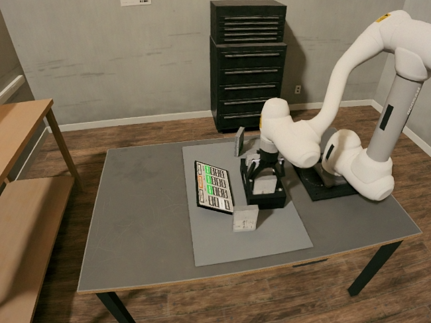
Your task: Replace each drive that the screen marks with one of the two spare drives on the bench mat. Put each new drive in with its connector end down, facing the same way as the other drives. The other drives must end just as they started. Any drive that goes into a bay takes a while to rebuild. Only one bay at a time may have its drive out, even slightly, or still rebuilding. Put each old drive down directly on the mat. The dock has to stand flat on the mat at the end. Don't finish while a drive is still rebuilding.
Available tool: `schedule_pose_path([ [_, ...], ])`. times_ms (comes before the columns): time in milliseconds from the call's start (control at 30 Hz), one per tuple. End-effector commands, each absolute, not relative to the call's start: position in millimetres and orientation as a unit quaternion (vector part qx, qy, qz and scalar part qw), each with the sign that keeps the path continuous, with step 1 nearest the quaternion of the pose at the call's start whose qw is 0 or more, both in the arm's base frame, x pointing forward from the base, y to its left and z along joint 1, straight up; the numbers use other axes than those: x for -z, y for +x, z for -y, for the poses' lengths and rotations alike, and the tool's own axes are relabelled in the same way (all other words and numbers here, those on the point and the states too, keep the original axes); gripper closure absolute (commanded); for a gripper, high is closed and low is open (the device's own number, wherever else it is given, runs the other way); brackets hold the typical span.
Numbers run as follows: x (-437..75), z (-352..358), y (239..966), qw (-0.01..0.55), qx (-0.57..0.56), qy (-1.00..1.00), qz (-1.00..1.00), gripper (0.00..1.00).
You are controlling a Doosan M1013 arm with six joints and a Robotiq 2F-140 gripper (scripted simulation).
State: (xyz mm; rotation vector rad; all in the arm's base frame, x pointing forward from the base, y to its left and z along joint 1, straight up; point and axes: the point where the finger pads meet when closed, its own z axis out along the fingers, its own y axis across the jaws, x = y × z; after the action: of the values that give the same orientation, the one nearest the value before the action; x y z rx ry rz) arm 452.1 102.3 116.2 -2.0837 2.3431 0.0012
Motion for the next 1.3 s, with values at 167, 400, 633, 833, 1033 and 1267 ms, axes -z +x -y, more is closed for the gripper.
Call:
schedule_pose_path([
  [167, -117.1, -102.4, 452.4, 0.004, 0.0, -0.664, -0.747, 0.28],
  [400, -117.6, -102.4, 452.4, 0.004, 0.0, -0.664, -0.747, 0.28],
  [633, -118.2, -102.4, 452.4, 0.004, 0.0, -0.664, -0.747, 0.29],
  [833, -118.6, -102.4, 452.4, 0.004, 0.0, -0.664, -0.747, 0.29],
  [1033, -119.3, -102.4, 452.4, 0.004, 0.0, -0.664, -0.747, 0.29],
  [1267, -119.7, -102.4, 452.4, 0.004, 0.0, -0.664, -0.747, 0.9],
])
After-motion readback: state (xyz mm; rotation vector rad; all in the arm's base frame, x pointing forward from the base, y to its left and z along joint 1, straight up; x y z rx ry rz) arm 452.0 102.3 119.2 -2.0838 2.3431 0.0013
